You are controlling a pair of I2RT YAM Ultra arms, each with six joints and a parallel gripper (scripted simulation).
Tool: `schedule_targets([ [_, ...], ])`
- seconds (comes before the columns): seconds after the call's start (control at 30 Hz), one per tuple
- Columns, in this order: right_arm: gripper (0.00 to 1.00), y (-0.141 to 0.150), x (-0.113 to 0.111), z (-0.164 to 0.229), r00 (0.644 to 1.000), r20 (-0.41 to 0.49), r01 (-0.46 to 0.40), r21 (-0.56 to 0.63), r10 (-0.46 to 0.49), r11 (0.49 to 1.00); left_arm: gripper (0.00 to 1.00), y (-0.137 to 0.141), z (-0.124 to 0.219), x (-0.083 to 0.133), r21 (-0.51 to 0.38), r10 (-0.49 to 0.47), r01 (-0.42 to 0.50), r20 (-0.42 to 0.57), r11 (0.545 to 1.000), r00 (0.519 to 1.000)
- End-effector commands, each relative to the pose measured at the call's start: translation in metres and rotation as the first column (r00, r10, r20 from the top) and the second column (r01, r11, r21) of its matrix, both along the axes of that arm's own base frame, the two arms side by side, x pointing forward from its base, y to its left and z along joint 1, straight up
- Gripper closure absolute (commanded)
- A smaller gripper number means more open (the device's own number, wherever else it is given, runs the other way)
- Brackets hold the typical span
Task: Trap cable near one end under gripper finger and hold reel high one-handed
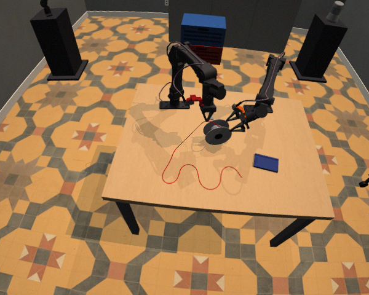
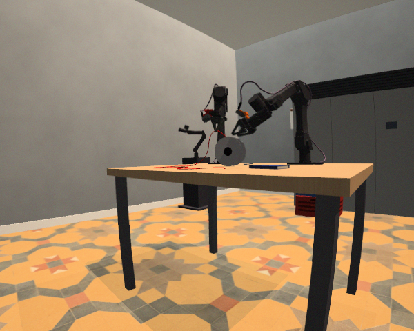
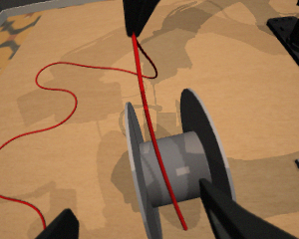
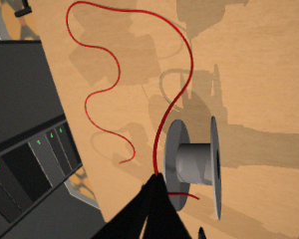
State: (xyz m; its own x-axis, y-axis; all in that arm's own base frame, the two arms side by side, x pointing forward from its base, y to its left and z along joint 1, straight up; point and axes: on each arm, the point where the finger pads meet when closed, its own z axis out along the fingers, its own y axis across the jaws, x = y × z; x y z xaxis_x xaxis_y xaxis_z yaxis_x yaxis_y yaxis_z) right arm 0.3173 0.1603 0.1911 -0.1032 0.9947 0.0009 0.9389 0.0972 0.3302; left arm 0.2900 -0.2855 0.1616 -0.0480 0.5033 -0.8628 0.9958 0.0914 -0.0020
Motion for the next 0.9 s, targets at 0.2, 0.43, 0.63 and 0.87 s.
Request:
schedule_targets([
  [0.2,1.00,-0.003,-0.005,0.004,1.000,0.012,-0.014,-0.012,0.014,1.000,0.25,-0.002,0.018,0.004,-0.021,-0.006,0.007,0.020,1.000,1.000],
  [0.43,1.00,-0.001,-0.007,0.007,1.000,0.022,-0.022,-0.006,0.022,1.000,0.25,0.001,0.010,0.002,-0.013,-0.004,0.004,0.006,1.000,1.000],
  [0.63,1.00,-0.001,-0.008,0.007,1.000,0.025,-0.013,-0.002,0.013,1.000,0.25,0.005,0.001,-0.003,-0.003,-0.002,0.002,-0.011,1.000,1.000],
  [0.87,1.00,-0.001,-0.008,0.005,1.000,0.022,-0.010,-0.003,0.010,1.000,0.25,0.008,-0.006,-0.006,0.004,0.001,-0.001,-0.027,1.000,1.000],
])
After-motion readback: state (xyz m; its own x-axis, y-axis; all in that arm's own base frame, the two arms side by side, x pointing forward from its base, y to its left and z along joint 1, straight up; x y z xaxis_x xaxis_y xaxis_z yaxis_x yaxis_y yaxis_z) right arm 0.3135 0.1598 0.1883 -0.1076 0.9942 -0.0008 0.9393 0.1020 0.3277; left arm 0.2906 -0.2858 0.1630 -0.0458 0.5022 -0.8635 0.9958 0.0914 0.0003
